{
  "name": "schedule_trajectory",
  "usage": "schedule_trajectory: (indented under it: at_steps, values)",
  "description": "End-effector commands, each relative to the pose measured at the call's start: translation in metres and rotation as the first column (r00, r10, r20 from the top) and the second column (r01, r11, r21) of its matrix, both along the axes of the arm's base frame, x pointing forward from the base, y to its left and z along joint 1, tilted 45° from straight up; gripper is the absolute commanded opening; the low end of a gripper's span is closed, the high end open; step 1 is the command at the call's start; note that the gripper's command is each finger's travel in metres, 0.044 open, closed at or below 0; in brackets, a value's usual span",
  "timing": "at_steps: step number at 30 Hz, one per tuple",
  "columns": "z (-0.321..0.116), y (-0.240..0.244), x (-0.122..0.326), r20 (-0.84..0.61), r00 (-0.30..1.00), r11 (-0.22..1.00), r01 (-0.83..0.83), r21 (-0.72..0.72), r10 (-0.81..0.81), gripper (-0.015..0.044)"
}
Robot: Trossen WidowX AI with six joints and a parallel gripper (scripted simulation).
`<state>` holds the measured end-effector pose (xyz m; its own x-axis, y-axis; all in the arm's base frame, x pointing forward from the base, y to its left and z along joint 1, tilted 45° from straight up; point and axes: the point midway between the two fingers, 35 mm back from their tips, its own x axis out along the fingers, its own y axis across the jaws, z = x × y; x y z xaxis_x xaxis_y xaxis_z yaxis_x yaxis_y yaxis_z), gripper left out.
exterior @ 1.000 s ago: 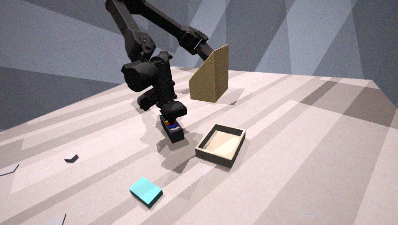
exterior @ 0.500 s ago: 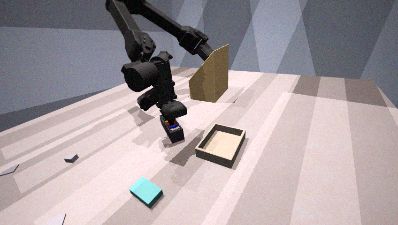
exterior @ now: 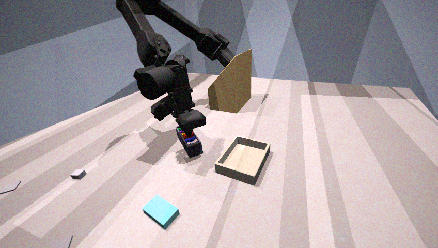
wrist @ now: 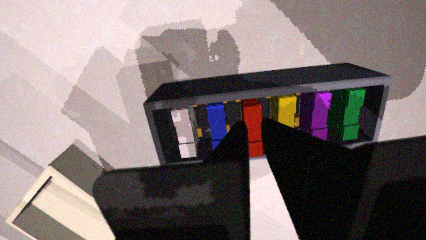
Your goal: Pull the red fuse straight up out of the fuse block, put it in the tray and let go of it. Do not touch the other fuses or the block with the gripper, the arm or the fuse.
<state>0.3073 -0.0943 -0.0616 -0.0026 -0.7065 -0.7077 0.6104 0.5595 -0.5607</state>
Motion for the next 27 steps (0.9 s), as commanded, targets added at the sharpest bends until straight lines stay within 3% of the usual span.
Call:
schedule_trajectory:
  at_steps: [1, 27]
  values:
    - [0.0028, 0.0023, 0.0008, 0.005, 1.000, 1.000, 0.001, 0.003, -0.001, 0.0000]
    - [0.0116, 0.0116, 0.0010, 0.004, 1.000, 1.000, 0.000, 0.003, 0.000, 0.0000]
